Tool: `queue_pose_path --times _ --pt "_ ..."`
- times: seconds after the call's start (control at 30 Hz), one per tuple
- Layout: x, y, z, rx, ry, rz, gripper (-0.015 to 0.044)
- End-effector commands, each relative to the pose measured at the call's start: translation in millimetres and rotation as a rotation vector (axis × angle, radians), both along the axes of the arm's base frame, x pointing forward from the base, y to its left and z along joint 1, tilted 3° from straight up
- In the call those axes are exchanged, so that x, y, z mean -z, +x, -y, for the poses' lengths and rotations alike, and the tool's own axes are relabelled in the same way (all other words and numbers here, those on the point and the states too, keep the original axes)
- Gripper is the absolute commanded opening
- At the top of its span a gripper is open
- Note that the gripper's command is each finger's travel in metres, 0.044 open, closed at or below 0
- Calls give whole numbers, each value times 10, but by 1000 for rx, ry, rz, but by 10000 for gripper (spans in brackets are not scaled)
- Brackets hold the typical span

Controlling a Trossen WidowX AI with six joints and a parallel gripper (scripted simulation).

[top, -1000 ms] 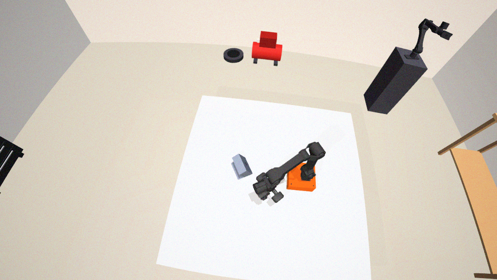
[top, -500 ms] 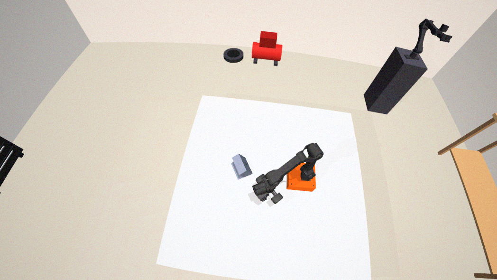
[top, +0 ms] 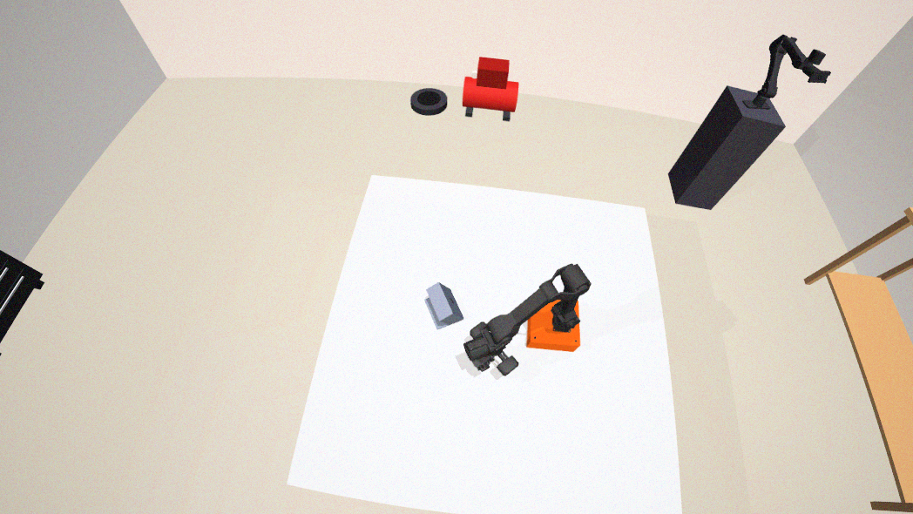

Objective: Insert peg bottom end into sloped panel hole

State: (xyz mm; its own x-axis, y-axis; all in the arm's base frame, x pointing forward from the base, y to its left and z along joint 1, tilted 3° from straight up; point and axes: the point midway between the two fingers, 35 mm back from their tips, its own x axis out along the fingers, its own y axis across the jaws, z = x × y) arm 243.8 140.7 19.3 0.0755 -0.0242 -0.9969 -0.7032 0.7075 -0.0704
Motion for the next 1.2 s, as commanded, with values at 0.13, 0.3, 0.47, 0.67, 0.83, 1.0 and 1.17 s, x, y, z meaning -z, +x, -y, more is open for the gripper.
queue_pose_path --times 0.13,0.3,0.47,0.67,0.83,1.0,1.17 --pt "21 -4 4 0 -1 -2 361" --pt "21 -4 4 0 -1 -2 230" --pt "21 -4 4 0 -1 -2 99" --pt "21 -4 4 0 -1 -2 20" --pt "14 -4 3 0 -1 -2 0" --pt "-126 2 -10 -1 0 -2 0" --pt "-363 -4 -21 -2 0 -4 0"
